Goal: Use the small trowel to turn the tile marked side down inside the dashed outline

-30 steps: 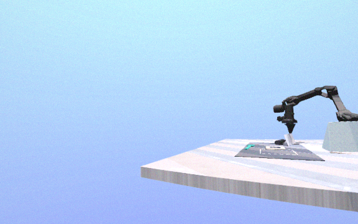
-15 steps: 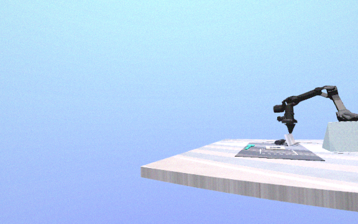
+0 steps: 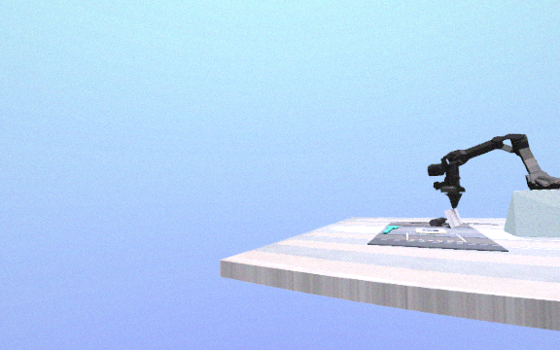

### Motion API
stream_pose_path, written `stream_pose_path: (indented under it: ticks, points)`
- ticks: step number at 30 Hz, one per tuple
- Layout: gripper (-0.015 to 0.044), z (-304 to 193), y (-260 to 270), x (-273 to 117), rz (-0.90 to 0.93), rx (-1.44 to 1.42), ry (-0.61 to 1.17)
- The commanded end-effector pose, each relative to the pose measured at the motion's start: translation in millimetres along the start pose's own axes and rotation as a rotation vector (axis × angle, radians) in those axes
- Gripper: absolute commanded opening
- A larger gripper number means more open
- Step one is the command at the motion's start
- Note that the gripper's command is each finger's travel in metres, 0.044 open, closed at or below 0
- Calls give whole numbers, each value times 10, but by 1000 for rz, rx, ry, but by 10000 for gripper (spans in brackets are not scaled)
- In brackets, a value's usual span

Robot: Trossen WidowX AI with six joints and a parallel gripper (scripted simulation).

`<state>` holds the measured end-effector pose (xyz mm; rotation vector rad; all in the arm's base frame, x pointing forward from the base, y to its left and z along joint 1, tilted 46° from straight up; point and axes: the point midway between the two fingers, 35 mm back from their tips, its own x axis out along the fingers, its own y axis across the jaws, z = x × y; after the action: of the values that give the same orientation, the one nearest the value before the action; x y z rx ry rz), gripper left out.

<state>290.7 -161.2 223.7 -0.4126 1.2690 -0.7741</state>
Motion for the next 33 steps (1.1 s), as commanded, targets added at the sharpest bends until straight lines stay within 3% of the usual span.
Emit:
stream_pose_path:
  ticks: [1,33]
  points:
    - [100,-27,-7,26,-2,-4,11]
    - [100,-197,-7,-4,-1,-4,12]
